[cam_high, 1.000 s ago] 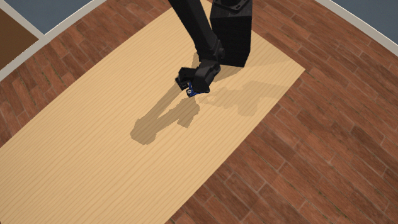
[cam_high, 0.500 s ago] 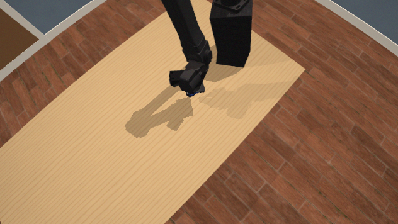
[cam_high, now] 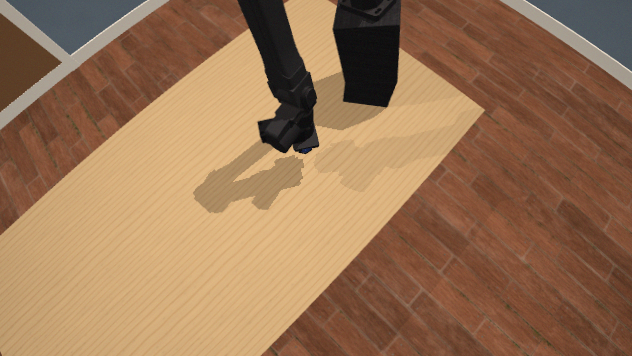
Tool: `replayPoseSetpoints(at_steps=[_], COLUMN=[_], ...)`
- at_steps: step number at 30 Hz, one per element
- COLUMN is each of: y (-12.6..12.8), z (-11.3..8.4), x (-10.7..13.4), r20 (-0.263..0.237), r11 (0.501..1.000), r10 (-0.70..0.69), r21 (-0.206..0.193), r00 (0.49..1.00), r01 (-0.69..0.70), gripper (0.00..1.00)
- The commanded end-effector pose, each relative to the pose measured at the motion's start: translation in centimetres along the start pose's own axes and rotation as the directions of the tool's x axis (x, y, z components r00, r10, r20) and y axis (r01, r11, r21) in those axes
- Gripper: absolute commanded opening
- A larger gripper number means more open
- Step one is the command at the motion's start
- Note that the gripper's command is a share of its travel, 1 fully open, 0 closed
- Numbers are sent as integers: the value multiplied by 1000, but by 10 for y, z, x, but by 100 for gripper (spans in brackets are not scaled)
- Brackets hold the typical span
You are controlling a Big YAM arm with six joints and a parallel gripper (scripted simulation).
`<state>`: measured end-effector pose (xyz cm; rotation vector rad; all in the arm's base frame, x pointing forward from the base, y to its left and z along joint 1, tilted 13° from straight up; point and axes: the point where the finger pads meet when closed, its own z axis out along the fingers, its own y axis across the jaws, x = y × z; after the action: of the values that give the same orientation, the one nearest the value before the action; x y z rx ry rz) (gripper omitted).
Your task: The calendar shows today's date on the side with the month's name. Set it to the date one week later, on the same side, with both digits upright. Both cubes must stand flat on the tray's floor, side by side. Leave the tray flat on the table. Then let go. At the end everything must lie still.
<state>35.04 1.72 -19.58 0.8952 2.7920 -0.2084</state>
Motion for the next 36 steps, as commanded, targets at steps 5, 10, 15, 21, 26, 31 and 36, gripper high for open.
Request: replayPoseSetpoints(at_steps=[5,10,15,21,26,31,36], y=[-1,-2,-2,0,-2,-2,-1], z=[1,4,3,0,3,3,2], x=[1,-5,-7,4,-8,-9,-10], r20=[-55,-119,-262,-307,-372,-485,-532], r11=[999,1000,1000,999,1000,1000,1000], r10=[-26,-12,-7,-32,-7,-4,-4], r21=[18,19,14,15,15,13,10], r00=[998,993,965,951,928,875,847], r01=[27,14,11,38,13,11,11], gripper=[26,26,26,26,26,26,26])
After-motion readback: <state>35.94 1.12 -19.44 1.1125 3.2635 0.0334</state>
